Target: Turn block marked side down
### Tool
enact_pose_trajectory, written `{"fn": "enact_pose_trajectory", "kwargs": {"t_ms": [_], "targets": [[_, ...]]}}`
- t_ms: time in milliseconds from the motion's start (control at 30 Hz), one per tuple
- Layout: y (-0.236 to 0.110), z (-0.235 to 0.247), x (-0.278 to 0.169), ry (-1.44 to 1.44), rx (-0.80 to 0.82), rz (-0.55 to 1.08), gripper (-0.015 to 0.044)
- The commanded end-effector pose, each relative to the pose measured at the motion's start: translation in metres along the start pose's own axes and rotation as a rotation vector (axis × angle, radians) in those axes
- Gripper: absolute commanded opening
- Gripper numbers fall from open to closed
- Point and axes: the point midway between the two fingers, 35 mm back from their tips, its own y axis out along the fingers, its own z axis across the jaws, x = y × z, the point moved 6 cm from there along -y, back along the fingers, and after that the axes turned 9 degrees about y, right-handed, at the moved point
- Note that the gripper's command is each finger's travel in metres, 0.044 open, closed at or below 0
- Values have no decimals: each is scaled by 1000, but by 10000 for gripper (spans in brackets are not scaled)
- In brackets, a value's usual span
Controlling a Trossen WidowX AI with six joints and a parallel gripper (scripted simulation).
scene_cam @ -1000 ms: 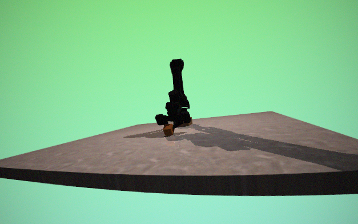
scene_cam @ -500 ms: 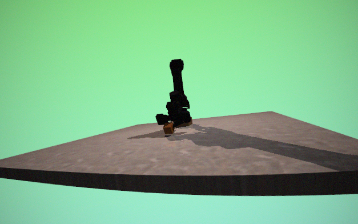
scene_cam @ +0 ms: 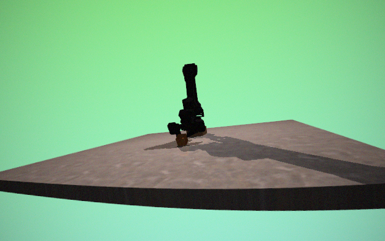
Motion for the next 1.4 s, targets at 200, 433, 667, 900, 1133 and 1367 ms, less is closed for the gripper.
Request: {"fn": "enact_pose_trajectory", "kwargs": {"t_ms": [200,433,667,900,1133,1367], "targets": [[0,0,-1,4,-4,1,440],[0,0,-1,4,-4,1,440],[0,0,-1,4,-4,1,440],[0,0,-1,4,-4,1,440],[0,0,-1,4,-4,1,440],[9,2,10,13,-19,75,440]]}}
